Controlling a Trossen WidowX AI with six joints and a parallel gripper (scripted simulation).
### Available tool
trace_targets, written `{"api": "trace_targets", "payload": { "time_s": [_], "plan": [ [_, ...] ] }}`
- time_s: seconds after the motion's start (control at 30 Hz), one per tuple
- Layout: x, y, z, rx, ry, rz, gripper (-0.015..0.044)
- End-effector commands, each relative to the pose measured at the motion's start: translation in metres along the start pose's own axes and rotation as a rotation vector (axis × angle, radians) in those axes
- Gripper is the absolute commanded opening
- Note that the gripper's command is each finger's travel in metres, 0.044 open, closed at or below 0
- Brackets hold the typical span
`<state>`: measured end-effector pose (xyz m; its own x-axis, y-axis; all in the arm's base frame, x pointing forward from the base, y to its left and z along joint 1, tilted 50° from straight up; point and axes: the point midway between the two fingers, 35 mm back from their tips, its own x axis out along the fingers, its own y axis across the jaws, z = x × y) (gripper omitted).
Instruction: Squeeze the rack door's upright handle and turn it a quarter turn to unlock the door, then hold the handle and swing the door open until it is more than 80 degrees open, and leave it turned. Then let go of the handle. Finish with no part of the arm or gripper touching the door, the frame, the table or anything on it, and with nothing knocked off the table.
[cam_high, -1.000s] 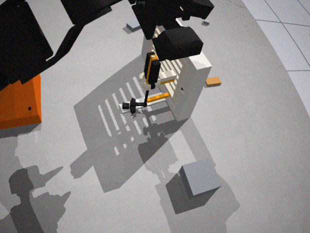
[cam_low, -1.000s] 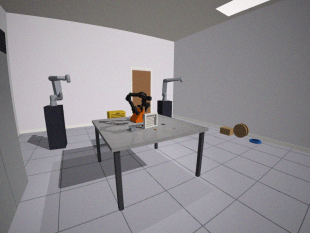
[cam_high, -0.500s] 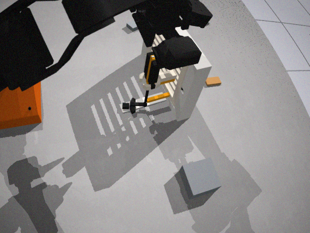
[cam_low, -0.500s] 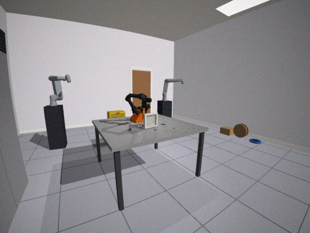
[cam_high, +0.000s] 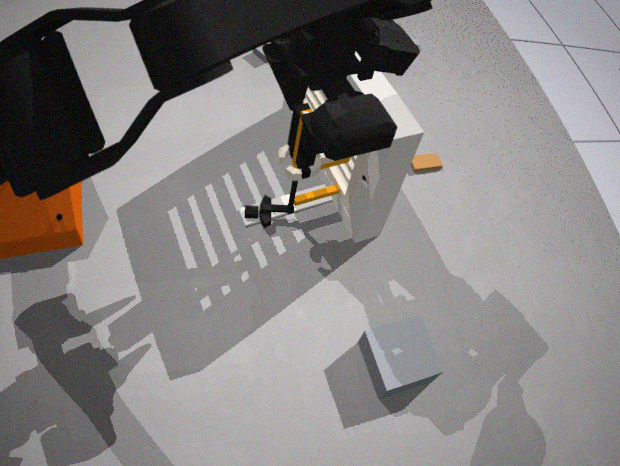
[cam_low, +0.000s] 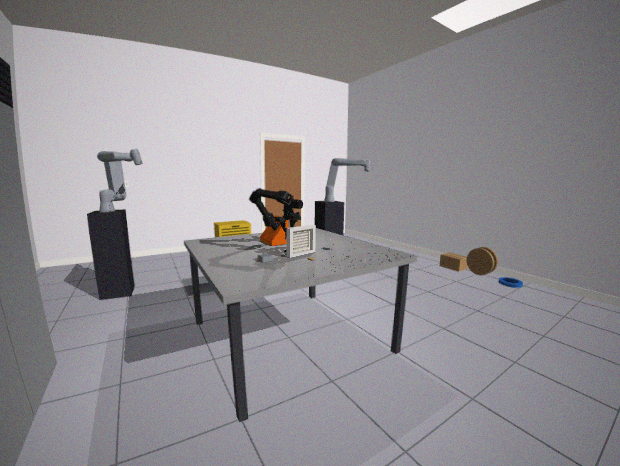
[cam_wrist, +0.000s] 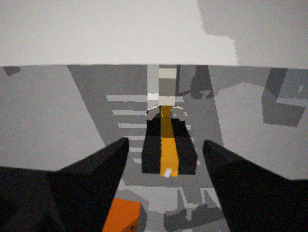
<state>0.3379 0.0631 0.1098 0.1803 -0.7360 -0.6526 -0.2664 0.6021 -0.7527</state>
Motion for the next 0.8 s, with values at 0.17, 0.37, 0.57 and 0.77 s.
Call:
{"api": "trace_targets", "payload": {
  "time_s": [0.17, 0.37, 0.57, 0.77],
  "plan": [
    [0.016, -0.001, -0.001, -0.005, 0.006, -0.001, 0.0283],
    [0.023, -0.002, -0.002, -0.006, 0.007, 0.001, 0.0283],
    [0.023, -0.002, -0.002, -0.006, 0.007, 0.001, 0.0125],
    [0.023, -0.002, -0.002, -0.006, 0.007, 0.001, 0.0066]
  ]
}}
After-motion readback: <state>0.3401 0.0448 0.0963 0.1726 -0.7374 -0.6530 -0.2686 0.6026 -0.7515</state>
